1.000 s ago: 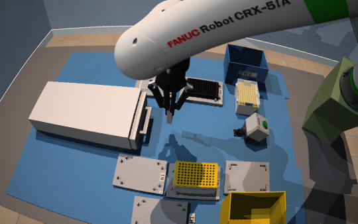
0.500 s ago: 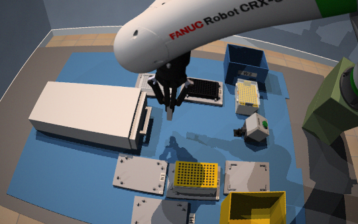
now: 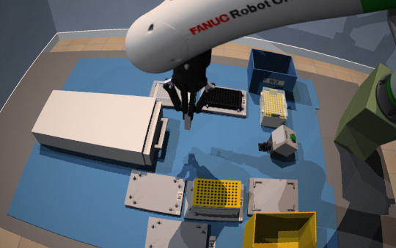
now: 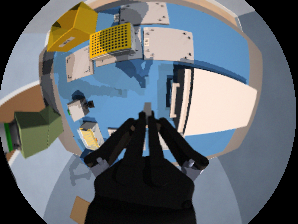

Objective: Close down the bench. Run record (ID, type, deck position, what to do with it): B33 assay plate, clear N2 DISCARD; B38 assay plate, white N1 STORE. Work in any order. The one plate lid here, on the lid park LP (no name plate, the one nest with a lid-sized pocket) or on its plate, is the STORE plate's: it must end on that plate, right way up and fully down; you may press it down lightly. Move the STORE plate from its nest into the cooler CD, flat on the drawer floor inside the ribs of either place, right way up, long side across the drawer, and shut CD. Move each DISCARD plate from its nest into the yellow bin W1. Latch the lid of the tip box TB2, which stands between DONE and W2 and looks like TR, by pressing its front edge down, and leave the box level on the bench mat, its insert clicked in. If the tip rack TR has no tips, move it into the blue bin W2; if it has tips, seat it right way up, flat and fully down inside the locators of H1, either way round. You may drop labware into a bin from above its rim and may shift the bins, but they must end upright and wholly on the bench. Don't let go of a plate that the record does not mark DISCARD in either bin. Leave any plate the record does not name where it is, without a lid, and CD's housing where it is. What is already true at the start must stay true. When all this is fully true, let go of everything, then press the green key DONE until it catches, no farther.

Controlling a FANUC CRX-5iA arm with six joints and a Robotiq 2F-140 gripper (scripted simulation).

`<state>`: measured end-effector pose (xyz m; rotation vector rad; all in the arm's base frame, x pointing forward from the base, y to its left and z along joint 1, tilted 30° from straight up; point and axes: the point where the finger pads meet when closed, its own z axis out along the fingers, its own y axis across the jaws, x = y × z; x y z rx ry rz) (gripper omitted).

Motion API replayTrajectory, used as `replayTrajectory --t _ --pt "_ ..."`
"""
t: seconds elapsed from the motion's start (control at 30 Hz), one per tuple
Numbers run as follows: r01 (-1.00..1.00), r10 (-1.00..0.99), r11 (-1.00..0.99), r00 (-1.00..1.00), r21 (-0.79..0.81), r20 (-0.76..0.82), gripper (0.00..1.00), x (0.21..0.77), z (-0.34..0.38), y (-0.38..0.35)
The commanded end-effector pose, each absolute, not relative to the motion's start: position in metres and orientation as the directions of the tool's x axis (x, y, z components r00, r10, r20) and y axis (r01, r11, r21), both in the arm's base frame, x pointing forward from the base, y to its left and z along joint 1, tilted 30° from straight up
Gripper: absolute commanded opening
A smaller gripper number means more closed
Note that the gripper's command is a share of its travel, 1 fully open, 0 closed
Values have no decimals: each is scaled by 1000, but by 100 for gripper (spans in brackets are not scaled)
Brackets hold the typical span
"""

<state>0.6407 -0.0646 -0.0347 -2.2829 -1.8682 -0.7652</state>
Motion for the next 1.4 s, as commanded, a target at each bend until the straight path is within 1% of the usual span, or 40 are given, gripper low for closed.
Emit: replayTrajectory --t 0.0,0.8,0.83,0.9,1.13,1.37 --pt "940 893 -246 124 237 433 0 639 -31 -67" --pt "940 893 -246 124 237 433 0 633 -14 -74" --pt "935 884 -275 156 223 440 66 634 -15 -78" --pt "935 884 -275 156 223 440 66 634 -15 -78" --pt "874 797 -472 368 115 480 66 640 -22 -104" --pt "765 666 -644 560 1 494 66 646 -28 -131"
